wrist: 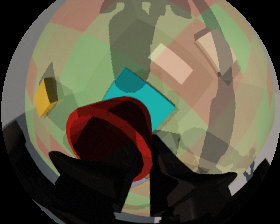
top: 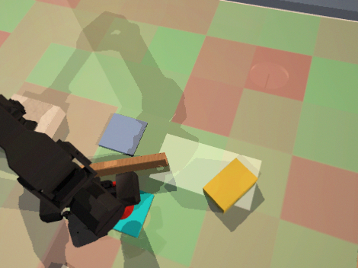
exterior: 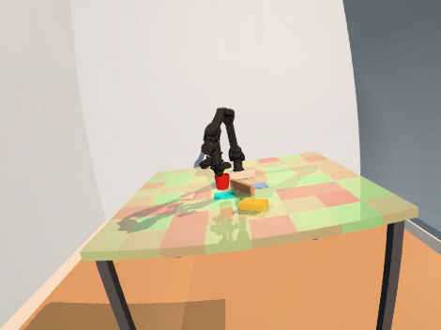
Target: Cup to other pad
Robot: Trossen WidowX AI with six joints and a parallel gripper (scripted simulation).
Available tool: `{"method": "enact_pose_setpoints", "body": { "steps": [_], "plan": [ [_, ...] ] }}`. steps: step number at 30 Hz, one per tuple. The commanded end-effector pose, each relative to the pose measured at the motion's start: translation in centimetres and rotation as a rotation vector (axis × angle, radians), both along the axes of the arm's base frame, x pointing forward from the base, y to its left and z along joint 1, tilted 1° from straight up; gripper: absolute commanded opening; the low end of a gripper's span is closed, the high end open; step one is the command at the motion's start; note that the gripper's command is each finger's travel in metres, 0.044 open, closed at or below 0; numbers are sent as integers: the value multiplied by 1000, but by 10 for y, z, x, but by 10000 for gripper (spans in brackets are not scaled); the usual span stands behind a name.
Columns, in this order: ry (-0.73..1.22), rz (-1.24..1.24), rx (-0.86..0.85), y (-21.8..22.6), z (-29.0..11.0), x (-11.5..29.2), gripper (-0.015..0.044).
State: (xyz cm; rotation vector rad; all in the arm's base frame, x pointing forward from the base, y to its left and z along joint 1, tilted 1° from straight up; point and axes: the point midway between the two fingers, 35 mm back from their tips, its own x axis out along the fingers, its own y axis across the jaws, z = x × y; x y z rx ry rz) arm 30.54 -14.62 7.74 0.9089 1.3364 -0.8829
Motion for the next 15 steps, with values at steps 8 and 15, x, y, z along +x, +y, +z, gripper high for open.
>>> {"method": "enact_pose_setpoints", "body": {
  "steps": [8, 15],
  "plan": [
    [9, 6, 9, 2, -20, -2, 0],
    [9, 6, 9, 2, -30, -2, 0]
  ]
}}
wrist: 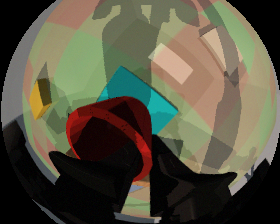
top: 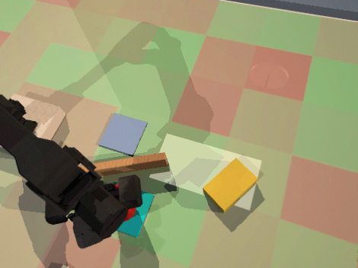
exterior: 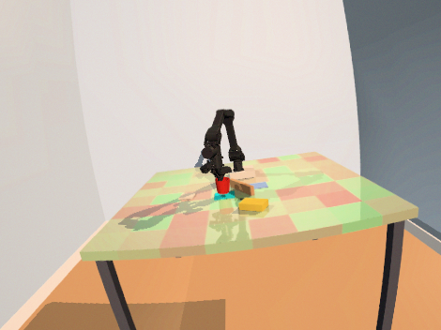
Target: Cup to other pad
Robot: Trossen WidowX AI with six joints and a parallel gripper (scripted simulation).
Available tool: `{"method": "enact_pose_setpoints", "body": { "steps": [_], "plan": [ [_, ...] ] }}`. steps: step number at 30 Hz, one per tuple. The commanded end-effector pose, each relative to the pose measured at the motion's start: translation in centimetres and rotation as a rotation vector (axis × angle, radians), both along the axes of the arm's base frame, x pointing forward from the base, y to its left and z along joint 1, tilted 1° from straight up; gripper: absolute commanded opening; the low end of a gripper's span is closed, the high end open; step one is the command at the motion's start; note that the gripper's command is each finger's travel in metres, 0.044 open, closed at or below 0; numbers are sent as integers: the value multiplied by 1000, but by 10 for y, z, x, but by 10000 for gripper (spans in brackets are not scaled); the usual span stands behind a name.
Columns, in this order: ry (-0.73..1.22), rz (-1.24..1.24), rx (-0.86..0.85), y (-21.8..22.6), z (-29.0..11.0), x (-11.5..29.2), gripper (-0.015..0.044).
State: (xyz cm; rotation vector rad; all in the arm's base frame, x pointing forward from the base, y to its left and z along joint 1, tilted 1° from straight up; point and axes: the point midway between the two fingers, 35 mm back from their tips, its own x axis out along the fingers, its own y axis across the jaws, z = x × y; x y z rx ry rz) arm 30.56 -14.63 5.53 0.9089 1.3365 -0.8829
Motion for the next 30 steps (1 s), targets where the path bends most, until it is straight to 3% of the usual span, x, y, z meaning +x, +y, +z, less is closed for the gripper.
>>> {"method": "enact_pose_setpoints", "body": {
  "steps": [1, 20, 25, 30],
  "plan": [
    [9, 6, 9, 2, -10, -2, 0],
    [4, 0, 2, 1, -9, -1, 0],
    [4, 0, 2, 1, -9, -1, 128],
    [4, 0, 2, 1, -9, -1, 128]
  ]
}}
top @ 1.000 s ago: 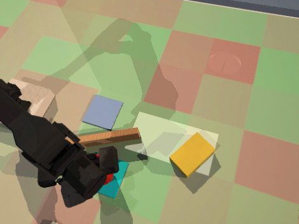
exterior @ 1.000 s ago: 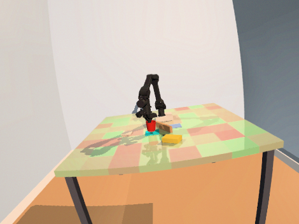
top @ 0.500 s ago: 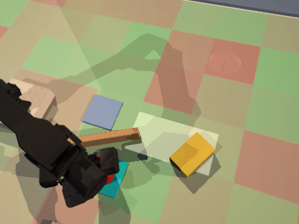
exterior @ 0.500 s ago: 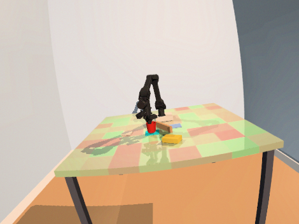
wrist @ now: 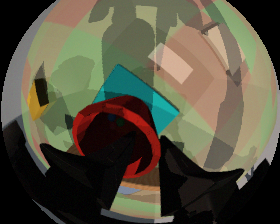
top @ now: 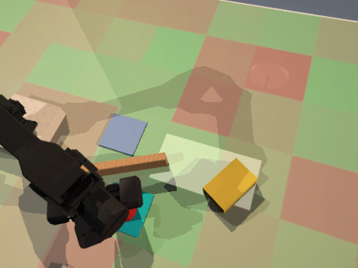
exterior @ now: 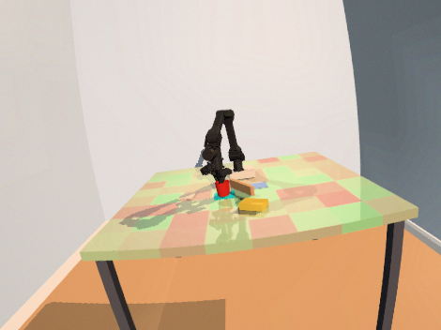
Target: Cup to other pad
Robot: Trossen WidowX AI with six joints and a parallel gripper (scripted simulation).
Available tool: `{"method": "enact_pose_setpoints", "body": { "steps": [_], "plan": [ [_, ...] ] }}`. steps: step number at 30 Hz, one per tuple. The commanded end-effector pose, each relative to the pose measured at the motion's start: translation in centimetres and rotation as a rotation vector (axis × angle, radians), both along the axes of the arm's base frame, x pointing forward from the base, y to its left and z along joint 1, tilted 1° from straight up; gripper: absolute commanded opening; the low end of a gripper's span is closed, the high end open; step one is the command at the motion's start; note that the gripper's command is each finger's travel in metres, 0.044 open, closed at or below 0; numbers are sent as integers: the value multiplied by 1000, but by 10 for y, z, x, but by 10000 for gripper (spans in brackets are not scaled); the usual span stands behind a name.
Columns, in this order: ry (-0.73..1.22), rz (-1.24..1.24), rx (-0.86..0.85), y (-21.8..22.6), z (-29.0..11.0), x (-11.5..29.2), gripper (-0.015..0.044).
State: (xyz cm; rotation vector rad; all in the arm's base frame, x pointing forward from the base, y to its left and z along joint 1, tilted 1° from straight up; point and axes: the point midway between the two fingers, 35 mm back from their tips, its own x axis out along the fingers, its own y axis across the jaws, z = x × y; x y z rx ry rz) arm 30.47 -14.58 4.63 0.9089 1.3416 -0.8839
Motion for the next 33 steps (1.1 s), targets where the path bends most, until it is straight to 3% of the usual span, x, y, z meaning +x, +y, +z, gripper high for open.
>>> {"method": "enact_pose_setpoints", "body": {
  "steps": [1, 33],
  "plan": [
    [0, 0, 0, 0, 0, 0, 128],
    [4, 5, 6, 0, 44, -2, 128]
  ]
}}
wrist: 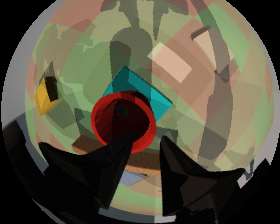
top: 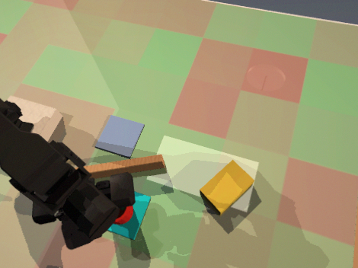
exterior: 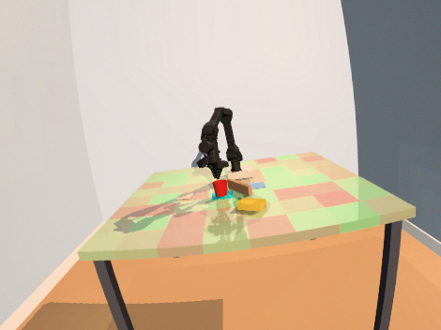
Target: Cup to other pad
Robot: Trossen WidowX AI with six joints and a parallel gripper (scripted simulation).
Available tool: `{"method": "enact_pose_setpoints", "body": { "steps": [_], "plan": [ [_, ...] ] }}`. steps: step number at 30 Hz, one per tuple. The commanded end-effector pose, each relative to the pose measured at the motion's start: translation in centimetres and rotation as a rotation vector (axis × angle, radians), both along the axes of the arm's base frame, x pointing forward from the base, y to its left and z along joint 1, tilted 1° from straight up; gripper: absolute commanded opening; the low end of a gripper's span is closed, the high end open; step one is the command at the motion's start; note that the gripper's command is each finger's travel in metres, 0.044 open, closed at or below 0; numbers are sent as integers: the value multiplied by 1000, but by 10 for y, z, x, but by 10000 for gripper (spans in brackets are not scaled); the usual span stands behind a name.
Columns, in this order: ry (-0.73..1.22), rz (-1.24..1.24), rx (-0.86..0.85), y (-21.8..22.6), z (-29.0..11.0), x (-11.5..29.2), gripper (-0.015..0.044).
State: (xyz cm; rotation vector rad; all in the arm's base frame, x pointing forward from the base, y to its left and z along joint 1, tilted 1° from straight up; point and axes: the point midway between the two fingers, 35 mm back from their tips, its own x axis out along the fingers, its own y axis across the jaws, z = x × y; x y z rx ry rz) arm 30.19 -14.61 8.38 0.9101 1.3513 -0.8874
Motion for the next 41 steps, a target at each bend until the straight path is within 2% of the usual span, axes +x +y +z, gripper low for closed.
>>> {"method": "enact_pose_setpoints", "body": {
  "steps": [1, 5, 17, 34, 41],
  "plan": [
    [-5, 6, 2, 0, 8, 0, 128],
    [-5, 7, 2, 0, 11, -1, 128],
    [0, 1, 0, 0, 12, -1, 440],
    [-4, 6, 2, -1, 69, -3, 440],
    [-2, 1, -2, -2, 67, -4, 440]
  ]
}}
